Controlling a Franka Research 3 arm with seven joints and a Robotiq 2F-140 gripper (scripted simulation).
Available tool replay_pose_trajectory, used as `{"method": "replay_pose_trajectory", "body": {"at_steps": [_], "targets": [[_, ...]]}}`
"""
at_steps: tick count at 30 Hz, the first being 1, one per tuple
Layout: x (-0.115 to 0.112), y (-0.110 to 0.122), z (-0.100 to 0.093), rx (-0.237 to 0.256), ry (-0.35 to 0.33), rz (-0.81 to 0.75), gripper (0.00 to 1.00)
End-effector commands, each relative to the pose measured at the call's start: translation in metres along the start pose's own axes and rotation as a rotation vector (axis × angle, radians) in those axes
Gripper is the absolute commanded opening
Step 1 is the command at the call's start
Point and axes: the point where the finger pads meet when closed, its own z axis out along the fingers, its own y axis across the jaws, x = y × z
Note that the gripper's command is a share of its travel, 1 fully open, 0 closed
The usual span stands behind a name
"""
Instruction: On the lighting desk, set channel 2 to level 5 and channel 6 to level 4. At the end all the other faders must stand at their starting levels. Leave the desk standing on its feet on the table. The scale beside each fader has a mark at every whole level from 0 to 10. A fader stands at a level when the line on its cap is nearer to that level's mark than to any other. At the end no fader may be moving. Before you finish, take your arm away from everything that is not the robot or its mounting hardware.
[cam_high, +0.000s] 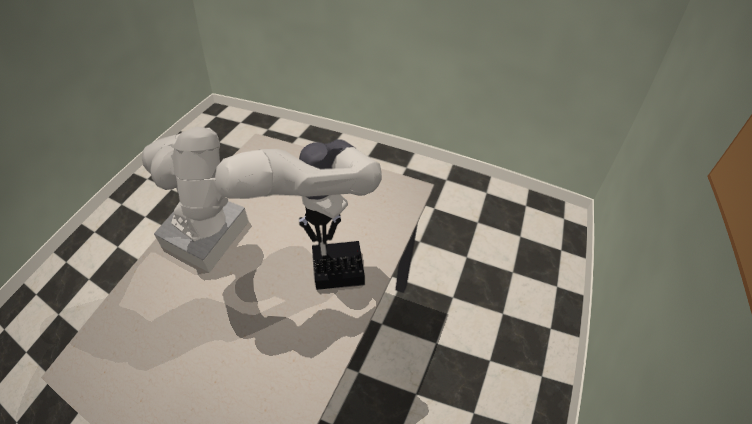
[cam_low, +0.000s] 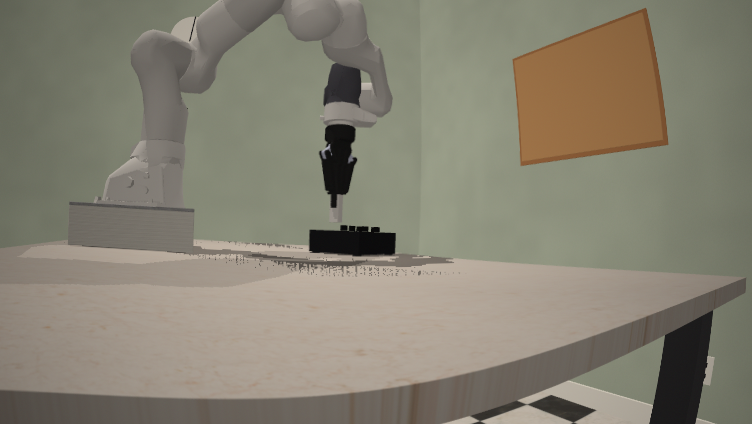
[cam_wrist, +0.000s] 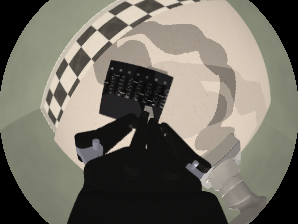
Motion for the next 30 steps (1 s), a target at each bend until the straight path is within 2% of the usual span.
{"method": "replay_pose_trajectory", "body": {"at_steps": [1,30], "targets": [[-0.001,0.000,0.001,0.000,0.001,0.000,0.00],[-0.001,0.000,0.013,0.000,0.001,0.000,0.00]]}}
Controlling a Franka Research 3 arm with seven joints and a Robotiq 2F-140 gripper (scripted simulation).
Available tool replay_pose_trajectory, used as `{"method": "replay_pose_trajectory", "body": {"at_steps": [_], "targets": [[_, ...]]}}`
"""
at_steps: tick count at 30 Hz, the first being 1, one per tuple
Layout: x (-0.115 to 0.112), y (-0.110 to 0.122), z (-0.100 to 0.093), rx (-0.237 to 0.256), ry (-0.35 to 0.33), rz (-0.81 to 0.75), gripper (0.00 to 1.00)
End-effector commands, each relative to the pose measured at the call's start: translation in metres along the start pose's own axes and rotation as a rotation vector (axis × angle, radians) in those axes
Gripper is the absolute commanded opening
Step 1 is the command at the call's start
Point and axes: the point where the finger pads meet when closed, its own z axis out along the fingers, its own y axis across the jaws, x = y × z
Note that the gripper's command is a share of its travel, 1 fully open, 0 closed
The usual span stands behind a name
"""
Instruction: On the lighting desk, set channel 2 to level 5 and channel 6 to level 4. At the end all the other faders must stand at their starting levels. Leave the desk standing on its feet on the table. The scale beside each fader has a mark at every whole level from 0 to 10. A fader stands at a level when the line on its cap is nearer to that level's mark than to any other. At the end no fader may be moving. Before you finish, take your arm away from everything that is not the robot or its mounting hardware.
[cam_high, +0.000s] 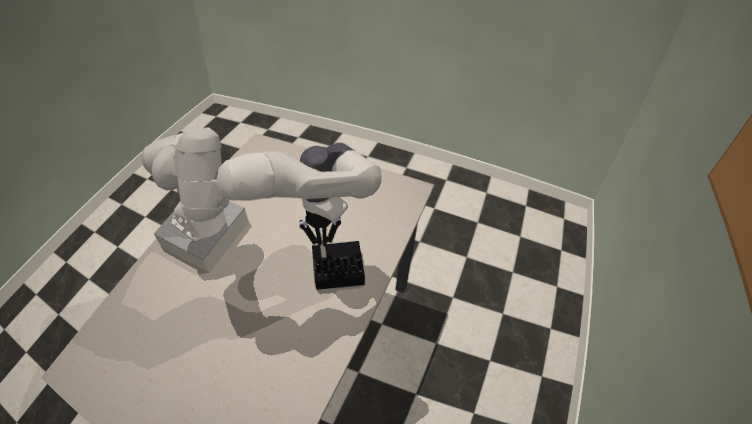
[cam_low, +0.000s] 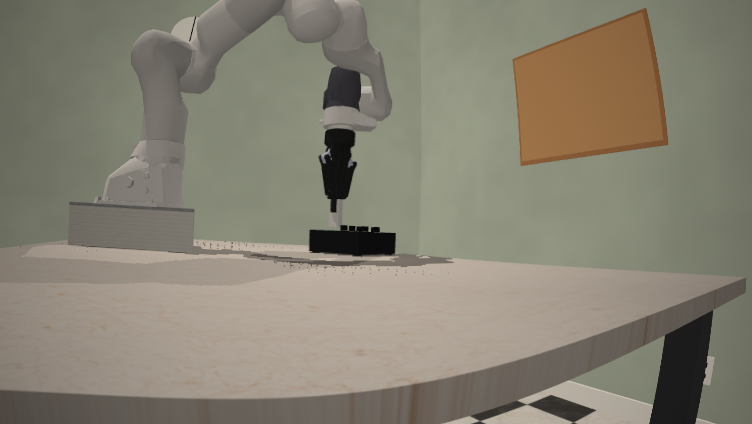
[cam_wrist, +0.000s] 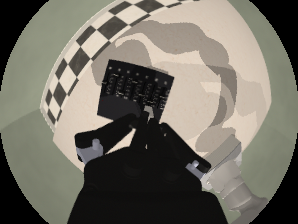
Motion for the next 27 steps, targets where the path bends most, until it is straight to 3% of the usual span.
{"method": "replay_pose_trajectory", "body": {"at_steps": [1,27], "targets": [[-0.0011,-0.0006,0.0020,0.002,0.000,0.001,0.00],[0.0011,-0.0006,0.0021,0.002,0.000,0.001,0.00]]}}
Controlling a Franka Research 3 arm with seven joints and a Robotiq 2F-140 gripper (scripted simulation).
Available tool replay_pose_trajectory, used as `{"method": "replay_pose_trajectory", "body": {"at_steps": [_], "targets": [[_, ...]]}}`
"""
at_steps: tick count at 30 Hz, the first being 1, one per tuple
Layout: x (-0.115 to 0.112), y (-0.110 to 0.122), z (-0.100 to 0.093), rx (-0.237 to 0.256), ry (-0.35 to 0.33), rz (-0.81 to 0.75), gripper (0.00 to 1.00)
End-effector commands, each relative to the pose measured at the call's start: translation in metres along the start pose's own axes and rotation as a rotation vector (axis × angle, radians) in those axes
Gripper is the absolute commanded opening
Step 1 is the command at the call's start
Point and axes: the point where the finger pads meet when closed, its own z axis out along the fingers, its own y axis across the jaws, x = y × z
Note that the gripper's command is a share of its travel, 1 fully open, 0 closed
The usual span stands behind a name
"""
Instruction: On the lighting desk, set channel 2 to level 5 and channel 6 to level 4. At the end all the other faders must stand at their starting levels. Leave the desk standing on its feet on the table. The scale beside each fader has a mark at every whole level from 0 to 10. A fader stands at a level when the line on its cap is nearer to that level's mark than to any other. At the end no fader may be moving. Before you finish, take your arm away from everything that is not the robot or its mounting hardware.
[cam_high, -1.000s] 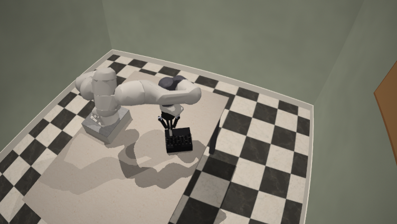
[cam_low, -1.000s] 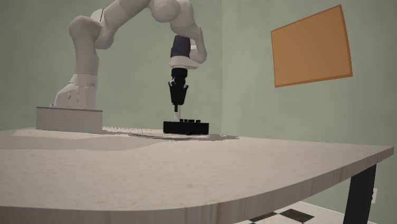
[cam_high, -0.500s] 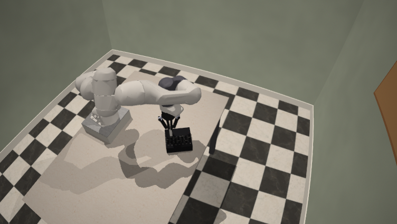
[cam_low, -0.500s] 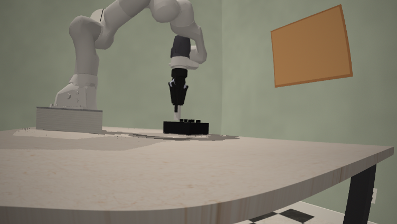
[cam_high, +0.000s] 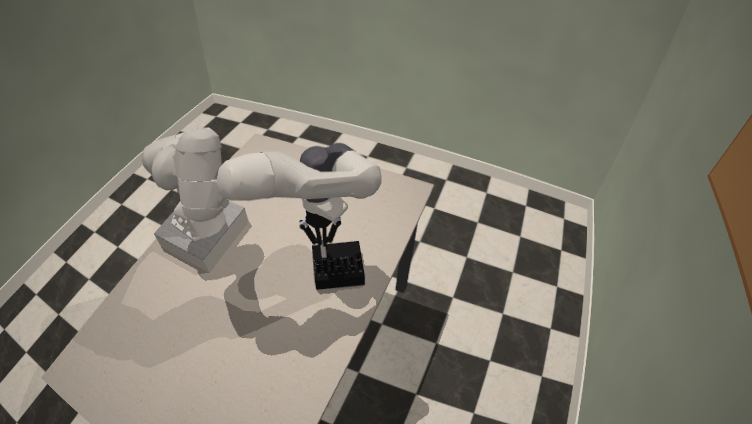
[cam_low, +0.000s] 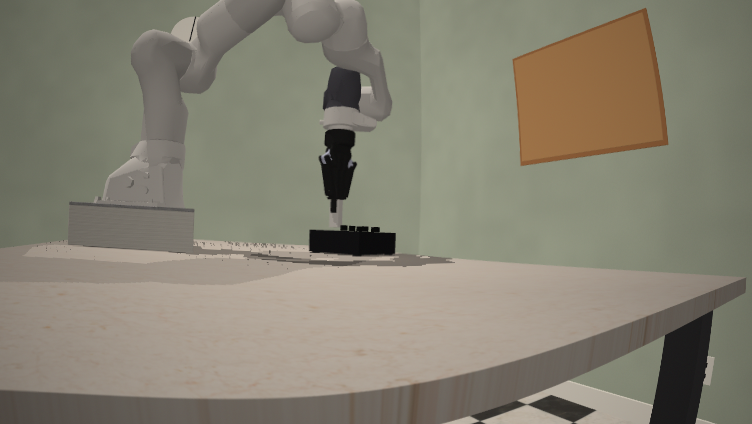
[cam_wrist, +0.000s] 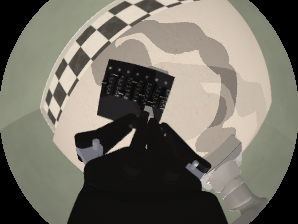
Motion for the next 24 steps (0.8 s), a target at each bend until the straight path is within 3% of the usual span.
{"method": "replay_pose_trajectory", "body": {"at_steps": [1,24], "targets": [[0.002,0.000,0.001,0.000,0.001,0.000,0.00],[0.013,0.000,0.001,0.000,0.001,0.000,0.00]]}}
